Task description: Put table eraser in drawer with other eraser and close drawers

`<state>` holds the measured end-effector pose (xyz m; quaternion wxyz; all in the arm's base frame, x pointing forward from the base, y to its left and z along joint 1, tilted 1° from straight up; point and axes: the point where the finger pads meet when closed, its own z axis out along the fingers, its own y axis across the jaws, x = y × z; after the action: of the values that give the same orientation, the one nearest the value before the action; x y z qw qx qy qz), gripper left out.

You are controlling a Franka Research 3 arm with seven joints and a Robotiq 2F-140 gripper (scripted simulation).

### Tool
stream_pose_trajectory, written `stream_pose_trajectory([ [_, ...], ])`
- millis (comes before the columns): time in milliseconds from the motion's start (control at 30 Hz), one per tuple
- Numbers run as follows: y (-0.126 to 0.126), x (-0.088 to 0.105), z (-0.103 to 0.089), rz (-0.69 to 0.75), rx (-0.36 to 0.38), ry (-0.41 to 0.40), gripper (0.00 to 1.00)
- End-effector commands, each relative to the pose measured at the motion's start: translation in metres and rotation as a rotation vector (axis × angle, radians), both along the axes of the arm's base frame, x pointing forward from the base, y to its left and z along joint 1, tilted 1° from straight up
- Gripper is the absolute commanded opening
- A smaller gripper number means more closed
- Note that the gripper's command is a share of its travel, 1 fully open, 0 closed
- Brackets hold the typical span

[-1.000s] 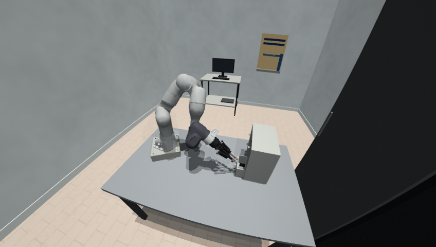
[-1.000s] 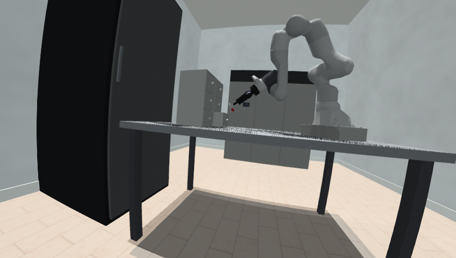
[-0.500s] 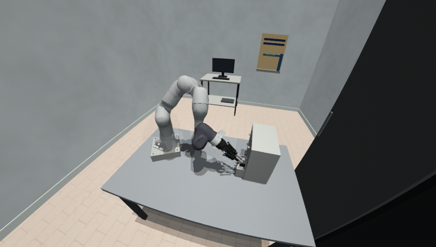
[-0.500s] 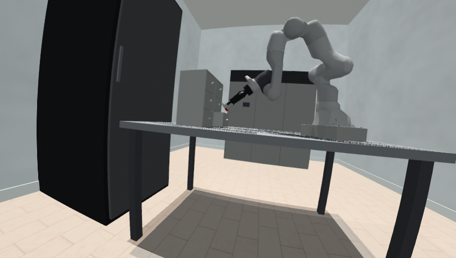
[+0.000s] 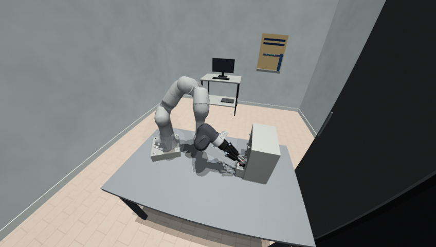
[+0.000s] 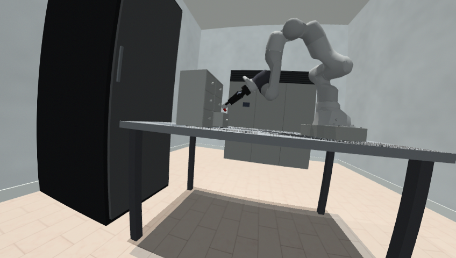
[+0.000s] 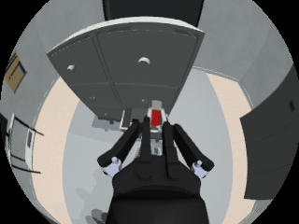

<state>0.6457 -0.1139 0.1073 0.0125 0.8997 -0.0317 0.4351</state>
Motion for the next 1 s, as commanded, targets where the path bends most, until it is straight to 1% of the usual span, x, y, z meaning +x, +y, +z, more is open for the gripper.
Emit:
stream_pose_trajectory([
  [0, 0.0000, 0.0001, -0.0026, -0.007, 0.008, 0.008, 0.11],
  [800, 0.0000, 0.0002, -0.0026, -0.007, 0.008, 0.008, 0.11],
  [967, 0.0000, 0.0002, -0.0026, -0.007, 0.008, 0.008, 0.19],
])
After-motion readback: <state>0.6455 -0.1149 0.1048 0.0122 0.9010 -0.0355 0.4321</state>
